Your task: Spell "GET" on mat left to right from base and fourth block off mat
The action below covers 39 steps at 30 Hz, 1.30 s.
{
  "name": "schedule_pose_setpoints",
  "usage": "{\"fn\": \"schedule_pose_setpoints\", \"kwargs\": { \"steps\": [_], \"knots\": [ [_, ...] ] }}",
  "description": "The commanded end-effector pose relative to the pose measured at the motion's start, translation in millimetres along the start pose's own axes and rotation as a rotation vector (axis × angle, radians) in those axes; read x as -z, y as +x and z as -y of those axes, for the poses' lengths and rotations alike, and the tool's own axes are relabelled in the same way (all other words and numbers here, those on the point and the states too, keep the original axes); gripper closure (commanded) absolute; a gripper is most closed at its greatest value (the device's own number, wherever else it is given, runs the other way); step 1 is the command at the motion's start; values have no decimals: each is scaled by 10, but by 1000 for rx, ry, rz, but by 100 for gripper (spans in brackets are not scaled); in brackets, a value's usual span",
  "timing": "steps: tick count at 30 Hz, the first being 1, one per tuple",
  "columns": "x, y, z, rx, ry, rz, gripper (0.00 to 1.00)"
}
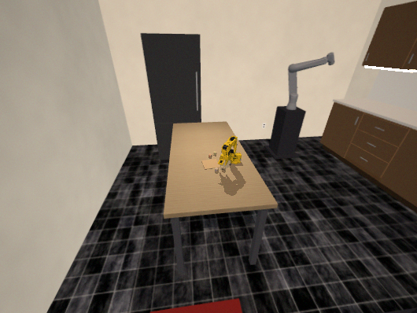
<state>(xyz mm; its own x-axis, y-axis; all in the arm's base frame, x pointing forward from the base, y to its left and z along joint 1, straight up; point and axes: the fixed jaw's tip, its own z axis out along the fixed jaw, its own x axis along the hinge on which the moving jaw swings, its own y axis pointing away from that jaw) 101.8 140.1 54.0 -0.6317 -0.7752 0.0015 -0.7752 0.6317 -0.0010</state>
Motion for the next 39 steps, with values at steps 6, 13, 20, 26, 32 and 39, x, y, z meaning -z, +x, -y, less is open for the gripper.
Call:
{"fn": "schedule_pose_setpoints", "kwargs": {
  "steps": [6,13,20,26,32,39],
  "knots": [
    [283,-30,-8,0,-2,61,67],
    [288,-29,-8,0,-2,61,67],
    [288,-29,-8,0,-2,61,67],
    [288,-29,-8,0,-2,61,67],
    [302,-32,-8,0,-2,70,67],
    [481,-63,-8,0,-4,191,67]
  ]
}}
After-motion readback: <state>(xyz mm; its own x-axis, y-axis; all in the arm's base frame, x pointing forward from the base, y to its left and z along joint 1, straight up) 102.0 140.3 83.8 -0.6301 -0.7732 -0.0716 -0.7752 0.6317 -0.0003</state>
